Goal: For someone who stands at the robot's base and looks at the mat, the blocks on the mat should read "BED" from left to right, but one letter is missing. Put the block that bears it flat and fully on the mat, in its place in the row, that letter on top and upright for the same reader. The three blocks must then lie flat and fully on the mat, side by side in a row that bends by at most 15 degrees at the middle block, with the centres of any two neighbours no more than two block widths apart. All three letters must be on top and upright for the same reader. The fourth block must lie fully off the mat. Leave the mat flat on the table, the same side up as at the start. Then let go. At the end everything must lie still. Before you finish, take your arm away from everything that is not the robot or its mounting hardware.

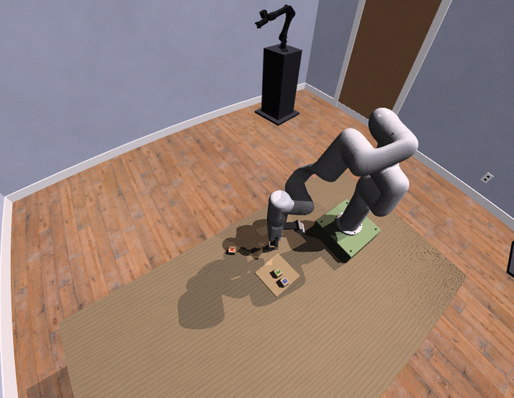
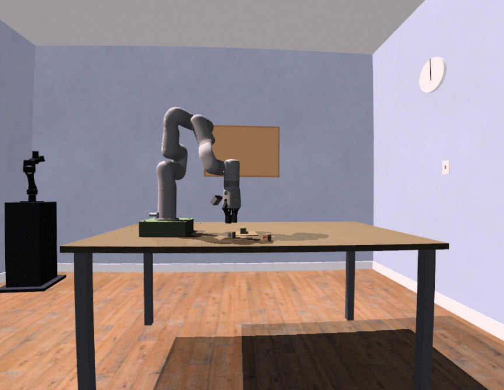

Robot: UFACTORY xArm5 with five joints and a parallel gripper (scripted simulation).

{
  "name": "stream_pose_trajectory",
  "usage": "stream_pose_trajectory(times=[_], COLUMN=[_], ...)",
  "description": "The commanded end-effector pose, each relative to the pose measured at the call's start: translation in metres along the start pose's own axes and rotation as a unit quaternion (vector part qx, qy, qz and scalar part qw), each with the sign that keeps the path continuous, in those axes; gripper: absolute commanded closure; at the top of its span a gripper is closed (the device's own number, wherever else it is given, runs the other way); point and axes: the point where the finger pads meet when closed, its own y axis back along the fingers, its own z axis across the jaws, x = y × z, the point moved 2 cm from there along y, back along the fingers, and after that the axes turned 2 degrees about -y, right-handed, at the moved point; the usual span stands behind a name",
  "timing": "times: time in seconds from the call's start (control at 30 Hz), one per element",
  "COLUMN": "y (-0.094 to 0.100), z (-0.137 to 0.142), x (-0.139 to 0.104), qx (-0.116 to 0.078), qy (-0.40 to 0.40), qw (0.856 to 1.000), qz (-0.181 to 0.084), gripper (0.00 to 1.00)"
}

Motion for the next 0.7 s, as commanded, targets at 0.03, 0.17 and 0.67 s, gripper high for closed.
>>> stream_pose_trajectory(times=[0.03,0.17,0.67], y=[-0.007,-0.01,-0.029], z=[0.001,0.001,0.001], x=[-0.001,-0.001,-0.001], qx=[0.0,0.0,0.0], qy=[0.0,0.0,0.0], qw=[1.0,1.0,1.0], qz=[-0.002,-0.002,-0.002], gripper=[0.53,0.53,0.53])
